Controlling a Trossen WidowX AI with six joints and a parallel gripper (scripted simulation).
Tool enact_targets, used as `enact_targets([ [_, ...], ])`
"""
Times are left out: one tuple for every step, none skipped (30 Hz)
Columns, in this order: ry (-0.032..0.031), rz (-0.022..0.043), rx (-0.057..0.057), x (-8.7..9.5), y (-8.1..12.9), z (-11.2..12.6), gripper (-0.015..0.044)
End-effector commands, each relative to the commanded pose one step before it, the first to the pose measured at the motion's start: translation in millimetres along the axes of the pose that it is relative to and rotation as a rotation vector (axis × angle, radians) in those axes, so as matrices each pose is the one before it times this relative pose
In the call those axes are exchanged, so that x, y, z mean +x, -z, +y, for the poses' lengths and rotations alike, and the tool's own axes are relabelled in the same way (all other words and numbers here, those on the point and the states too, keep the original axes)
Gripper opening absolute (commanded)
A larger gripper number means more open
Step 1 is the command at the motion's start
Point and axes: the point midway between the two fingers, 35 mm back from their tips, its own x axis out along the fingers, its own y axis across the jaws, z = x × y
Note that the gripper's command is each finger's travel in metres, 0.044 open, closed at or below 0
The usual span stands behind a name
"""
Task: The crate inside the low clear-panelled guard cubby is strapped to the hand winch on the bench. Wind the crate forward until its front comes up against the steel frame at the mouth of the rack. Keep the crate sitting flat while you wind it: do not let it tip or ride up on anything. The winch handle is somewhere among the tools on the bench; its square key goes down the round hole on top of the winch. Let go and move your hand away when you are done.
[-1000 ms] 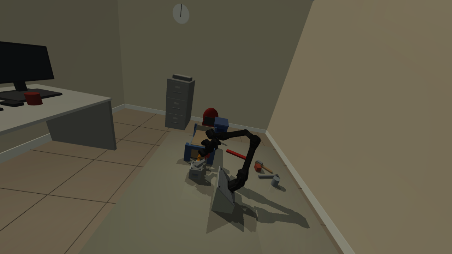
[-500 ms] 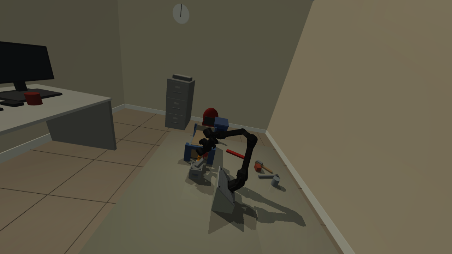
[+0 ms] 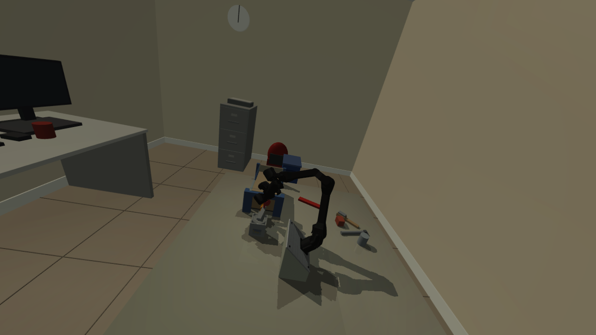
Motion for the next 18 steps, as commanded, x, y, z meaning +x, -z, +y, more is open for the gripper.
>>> enact_targets([
  [-0.01687, -0.00767, 0.0031, 4.82, -8.39, 10.05, 0.0],
  [-0.00007, -0.00014, 0.0, 0.6, -1.4, 1.3, 0.0],
  [-0.00004, -0.00008, 0.0, 0.37, -0.85, 0.8, 0.0],
  [-0.00007, -0.00014, 0.0, 0.58, -1.36, 1.34, 0.0],
  [-0.00004, -0.00008, 0.0, 0.36, -0.82, 0.83, 0.0],
  [-0.00008, -0.00014, 0.0, 0.56, -1.32, 1.39, 0.0],
  [-0.00005, -0.00008, 0.0, 0.35, -0.8, 0.86, 0.0],
  [-0.00008, -0.00014, 0.0, 0.54, -1.27, 1.44, 0.0],
  [-0.00005, -0.00008, 0.0, 0.34, -0.78, 0.89, 0.0],
  [-0.00009, -0.00013, 0.0, 0.52, -1.23, 1.48, 0.0],
  [-0.00005, -0.00008, 0.0, 0.32, -0.75, 0.92, 0.0],
  [-0.00009, -0.00013, 0.0, 0.5, -1.19, 1.52, 0.0],
  [-0.00005, -0.00008, 0.0, 0.31, -0.73, 0.95, 0.0],
  [-0.0001, -0.00013, 0.0, 0.48, -1.14, 1.56, 0.0],
  [-0.00006, -0.00008, 0.0, 0.3, -0.7, 0.97, 0.0],
  [-0.0001, -0.00013, 0.0, 0.46, -1.09, 1.6, 0.0],
  [-0.00006, -0.00008, 0.0, 0.29, -0.68, 1.0, 0.0],
  [-0.0001, -0.00013, 0.0, 0.44, -1.05, 1.63, 0.0],
])
